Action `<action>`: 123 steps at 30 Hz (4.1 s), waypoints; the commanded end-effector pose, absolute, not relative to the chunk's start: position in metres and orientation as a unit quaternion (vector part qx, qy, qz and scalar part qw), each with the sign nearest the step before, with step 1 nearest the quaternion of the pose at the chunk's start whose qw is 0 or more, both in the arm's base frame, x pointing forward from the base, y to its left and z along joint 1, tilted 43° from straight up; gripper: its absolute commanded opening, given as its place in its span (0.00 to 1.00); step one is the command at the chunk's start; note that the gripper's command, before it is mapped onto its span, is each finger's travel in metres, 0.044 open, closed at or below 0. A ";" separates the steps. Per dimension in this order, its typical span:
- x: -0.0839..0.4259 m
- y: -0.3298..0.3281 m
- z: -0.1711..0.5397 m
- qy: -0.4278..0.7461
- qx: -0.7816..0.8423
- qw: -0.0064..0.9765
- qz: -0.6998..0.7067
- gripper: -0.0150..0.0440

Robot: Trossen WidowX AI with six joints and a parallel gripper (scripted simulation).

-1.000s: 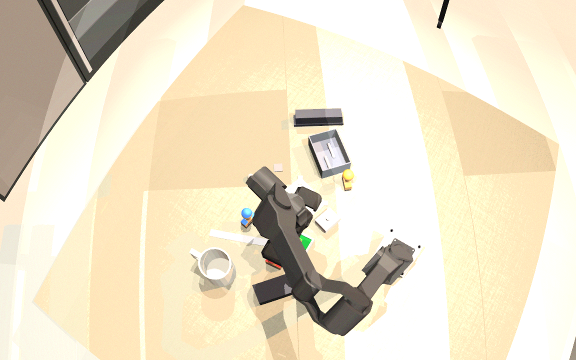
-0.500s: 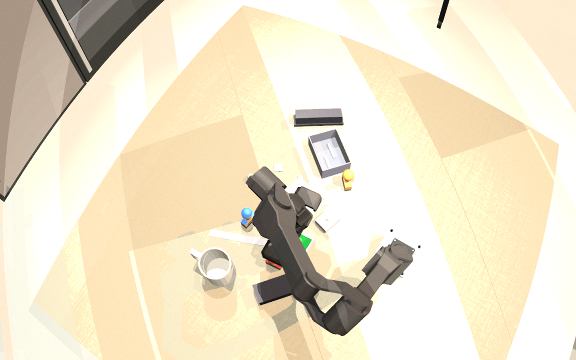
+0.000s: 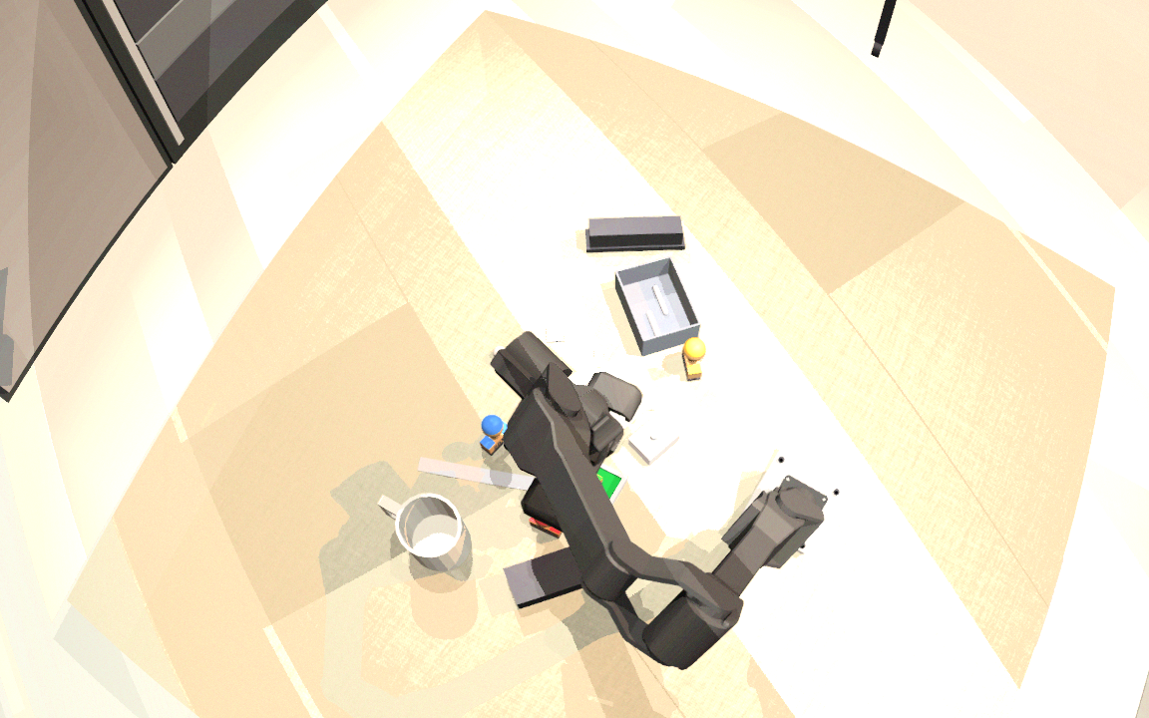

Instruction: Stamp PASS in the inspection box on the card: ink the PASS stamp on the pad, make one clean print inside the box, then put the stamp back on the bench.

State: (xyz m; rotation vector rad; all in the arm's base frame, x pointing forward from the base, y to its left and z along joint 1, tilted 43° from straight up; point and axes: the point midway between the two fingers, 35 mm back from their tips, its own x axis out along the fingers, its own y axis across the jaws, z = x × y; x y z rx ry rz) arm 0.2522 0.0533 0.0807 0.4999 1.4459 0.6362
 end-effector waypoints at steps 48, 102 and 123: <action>0.261 0.005 0.114 0.646 0.229 0.674 0.276 0.25; 0.302 -0.052 0.037 0.662 0.274 0.659 0.229 0.25; 0.303 -0.042 0.026 0.661 0.274 0.660 0.229 0.25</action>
